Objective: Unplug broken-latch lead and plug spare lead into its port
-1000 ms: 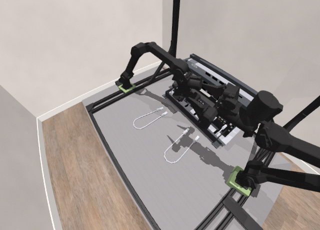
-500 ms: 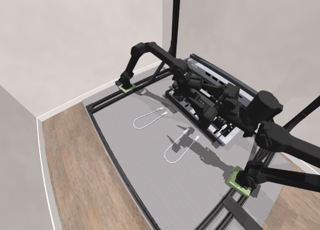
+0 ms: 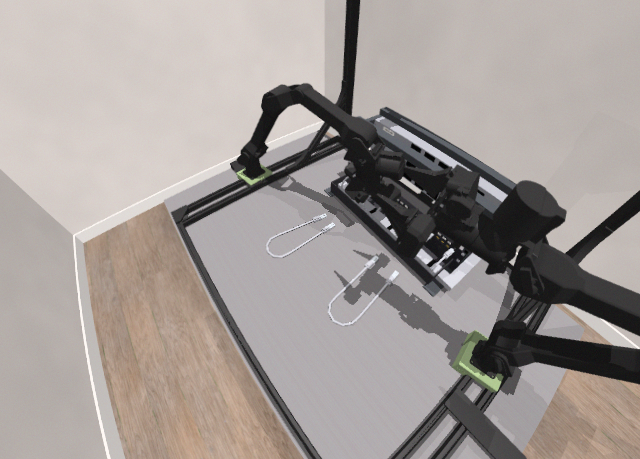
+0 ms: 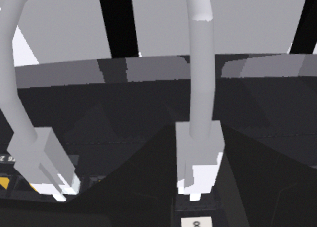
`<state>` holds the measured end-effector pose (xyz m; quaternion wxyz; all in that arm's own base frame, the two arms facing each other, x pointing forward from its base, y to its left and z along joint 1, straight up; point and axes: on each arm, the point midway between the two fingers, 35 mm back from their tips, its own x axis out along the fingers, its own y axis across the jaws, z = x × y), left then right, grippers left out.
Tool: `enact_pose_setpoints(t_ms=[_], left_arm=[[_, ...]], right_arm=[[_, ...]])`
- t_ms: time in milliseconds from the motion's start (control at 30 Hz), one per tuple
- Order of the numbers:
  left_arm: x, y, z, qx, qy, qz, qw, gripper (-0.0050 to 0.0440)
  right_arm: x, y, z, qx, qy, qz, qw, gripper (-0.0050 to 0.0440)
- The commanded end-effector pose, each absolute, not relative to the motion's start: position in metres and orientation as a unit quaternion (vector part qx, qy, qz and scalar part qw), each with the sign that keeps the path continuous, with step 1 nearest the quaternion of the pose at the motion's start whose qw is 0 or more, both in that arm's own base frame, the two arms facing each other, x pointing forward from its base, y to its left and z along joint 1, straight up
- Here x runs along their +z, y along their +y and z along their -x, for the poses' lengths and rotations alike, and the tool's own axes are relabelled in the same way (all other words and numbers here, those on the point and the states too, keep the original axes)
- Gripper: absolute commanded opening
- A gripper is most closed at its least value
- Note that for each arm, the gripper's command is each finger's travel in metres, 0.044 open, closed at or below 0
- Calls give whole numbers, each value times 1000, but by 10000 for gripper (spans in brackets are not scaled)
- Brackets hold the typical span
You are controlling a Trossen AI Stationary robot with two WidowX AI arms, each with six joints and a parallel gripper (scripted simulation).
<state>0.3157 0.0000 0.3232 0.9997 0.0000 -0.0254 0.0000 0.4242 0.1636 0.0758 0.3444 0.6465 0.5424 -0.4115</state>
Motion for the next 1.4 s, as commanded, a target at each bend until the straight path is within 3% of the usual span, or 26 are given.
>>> enact_pose_setpoints(t_ms=[0,467,500,1367], left_arm=[[323,0,-316,0,-25,0,1000,440],[323,0,-316,0,-25,0,1000,440],[323,0,-316,0,-25,0,1000,440],[323,0,-316,0,-25,0,1000,440]], right_arm=[[76,164,-424,-411,542,-646,344,55],[76,164,-424,-411,542,-646,344,55],[76,124,-417,-411,542,-646,344,55],[75,122,-417,-376,563,-646,352,55]])
